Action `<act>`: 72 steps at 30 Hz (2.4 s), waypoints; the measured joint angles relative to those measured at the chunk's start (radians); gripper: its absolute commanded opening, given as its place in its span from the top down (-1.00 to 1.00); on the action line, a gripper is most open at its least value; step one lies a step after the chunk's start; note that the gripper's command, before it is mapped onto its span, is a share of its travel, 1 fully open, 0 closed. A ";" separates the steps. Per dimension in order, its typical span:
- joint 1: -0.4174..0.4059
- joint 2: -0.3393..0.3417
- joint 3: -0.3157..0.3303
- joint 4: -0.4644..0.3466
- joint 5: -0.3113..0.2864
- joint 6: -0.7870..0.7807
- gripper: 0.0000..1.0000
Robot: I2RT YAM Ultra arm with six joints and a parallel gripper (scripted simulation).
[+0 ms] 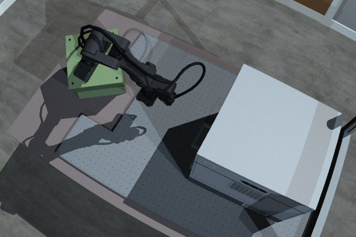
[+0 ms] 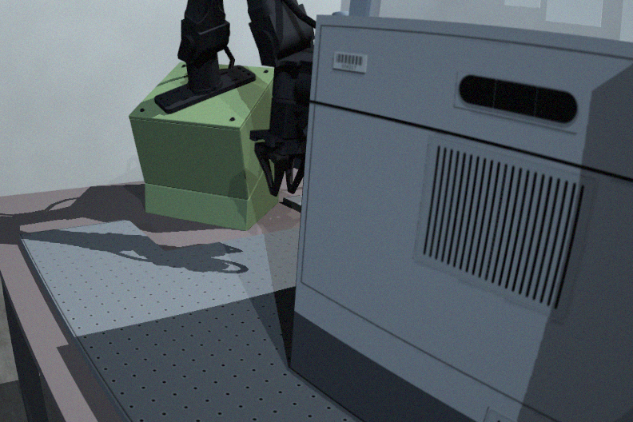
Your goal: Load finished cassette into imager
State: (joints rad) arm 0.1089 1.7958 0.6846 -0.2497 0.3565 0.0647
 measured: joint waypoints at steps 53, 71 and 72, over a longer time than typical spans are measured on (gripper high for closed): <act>0.000 0.000 0.000 0.000 0.000 0.001 -1.00; 0.000 0.000 0.000 0.000 0.000 0.001 -1.00; 0.000 0.000 0.000 0.000 0.000 0.001 -1.00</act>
State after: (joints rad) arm 0.1089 1.7958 0.6846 -0.2501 0.3565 0.0658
